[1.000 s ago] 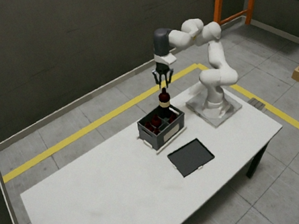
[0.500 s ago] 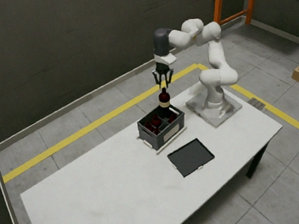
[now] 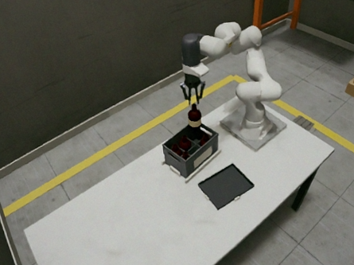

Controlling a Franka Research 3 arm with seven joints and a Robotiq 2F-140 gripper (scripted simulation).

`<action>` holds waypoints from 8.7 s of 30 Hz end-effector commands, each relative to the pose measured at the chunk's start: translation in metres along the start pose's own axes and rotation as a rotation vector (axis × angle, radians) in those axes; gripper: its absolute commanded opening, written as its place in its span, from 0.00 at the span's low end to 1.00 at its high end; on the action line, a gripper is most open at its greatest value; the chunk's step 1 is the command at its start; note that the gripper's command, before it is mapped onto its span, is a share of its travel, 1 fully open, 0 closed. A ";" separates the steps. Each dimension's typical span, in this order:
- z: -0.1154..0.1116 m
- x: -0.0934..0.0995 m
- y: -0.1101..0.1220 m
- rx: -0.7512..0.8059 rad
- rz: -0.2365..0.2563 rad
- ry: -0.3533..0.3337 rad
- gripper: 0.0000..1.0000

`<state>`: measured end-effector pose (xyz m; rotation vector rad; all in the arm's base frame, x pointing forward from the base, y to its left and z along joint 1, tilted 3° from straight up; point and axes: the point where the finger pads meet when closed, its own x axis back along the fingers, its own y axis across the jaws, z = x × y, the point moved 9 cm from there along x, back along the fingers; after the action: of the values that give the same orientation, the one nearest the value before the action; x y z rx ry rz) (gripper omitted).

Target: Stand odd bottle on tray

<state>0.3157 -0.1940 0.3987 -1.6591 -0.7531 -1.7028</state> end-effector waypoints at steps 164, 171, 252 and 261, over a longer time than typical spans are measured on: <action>0.226 0.003 -0.111 0.002 -0.002 0.003 0.10; 0.239 0.003 -0.117 0.002 -0.002 0.003 0.10; 0.308 0.003 -0.151 0.002 -0.002 0.003 0.10; 0.310 0.003 -0.152 0.002 -0.002 0.003 0.10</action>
<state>0.3934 0.1392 0.4169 -1.6560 -0.7652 -1.6968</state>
